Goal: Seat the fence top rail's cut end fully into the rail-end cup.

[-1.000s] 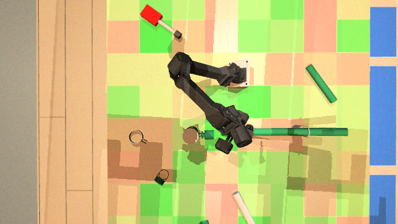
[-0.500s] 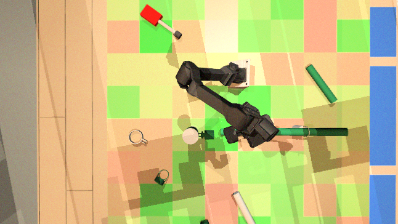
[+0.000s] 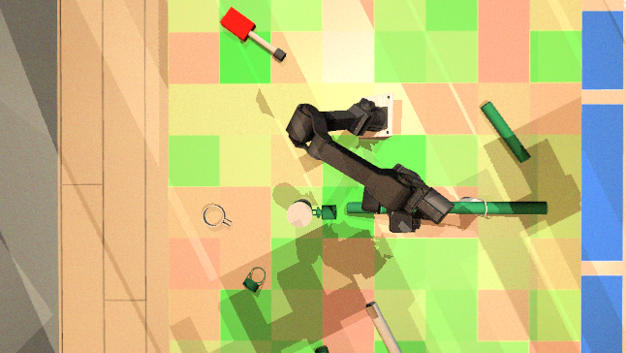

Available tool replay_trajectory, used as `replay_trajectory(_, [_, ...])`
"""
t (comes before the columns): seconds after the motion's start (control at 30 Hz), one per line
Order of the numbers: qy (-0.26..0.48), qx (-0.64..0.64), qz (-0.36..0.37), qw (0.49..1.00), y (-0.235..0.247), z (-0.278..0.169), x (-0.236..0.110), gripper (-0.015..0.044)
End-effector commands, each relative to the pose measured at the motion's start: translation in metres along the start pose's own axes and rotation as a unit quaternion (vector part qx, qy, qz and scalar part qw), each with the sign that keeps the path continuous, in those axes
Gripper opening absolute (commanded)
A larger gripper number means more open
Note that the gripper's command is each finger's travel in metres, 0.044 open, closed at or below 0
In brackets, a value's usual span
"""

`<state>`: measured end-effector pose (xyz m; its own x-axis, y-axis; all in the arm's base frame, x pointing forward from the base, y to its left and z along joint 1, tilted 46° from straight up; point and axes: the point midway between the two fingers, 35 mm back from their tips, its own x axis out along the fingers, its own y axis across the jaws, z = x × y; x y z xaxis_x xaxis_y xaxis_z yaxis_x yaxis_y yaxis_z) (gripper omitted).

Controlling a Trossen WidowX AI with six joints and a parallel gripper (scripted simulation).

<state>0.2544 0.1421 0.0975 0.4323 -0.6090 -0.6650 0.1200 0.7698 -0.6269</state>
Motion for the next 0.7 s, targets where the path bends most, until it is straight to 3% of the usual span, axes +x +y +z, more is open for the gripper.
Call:
replay_trajectory(0.0, [0.042,0.128,-0.02,0.991,0.003,-0.003,0.019,0.044])
replay_trajectory(0.17, [0.101,0.364,-0.076,0.923,0.008,-0.01,0.052,0.044])
replay_trajectory(0.4, [0.132,0.622,-0.176,0.752,0.012,-0.023,0.091,0.044])
replay_trajectory(0.67, [0.133,0.628,-0.179,0.746,0.012,-0.023,0.092,0.044])
